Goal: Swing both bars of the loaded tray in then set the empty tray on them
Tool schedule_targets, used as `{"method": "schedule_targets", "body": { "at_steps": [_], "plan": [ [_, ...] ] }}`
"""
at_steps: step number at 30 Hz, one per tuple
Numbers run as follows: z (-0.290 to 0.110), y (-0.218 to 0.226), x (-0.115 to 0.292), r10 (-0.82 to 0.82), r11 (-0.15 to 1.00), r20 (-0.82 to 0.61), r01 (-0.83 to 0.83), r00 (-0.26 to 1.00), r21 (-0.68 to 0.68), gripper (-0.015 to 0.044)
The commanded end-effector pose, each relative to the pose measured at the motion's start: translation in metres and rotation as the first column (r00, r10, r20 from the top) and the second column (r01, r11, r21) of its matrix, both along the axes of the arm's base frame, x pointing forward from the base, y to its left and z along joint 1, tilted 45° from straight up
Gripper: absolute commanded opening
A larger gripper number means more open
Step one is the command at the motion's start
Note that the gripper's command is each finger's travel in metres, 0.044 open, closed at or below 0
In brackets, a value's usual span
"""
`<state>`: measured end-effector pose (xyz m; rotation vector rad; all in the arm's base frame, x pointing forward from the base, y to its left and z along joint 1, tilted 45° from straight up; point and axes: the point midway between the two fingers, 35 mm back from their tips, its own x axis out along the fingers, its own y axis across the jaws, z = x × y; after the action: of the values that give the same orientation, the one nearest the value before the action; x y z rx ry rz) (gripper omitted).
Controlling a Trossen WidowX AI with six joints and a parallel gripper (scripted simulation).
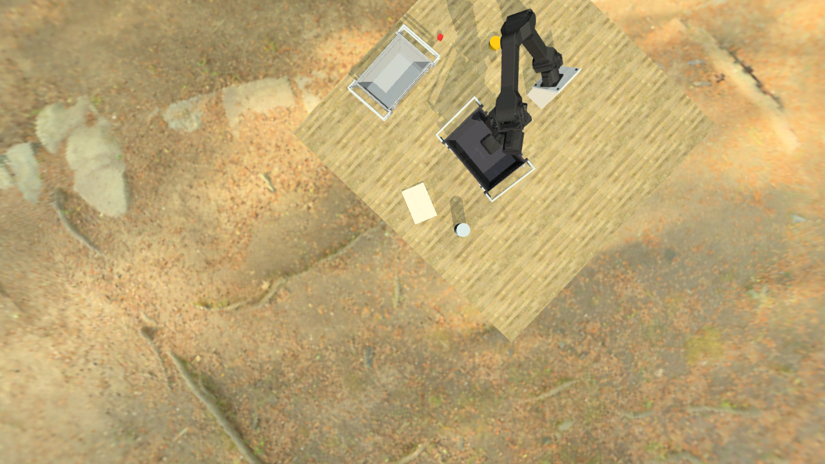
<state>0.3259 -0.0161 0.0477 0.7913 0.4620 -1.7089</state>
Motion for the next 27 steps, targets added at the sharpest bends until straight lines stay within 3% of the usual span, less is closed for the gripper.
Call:
{"method": "schedule_targets", "body": {
  "at_steps": [1,27],
  "plan": [
    [-0.001,-0.001,-0.002,0.001,1.000,0.002,-0.001,1.000,0.004,0.0000],
    [-0.018,-0.012,-0.019,0.001,1.000,0.001,-0.001,1.000,0.003,0.0000]
  ]
}}
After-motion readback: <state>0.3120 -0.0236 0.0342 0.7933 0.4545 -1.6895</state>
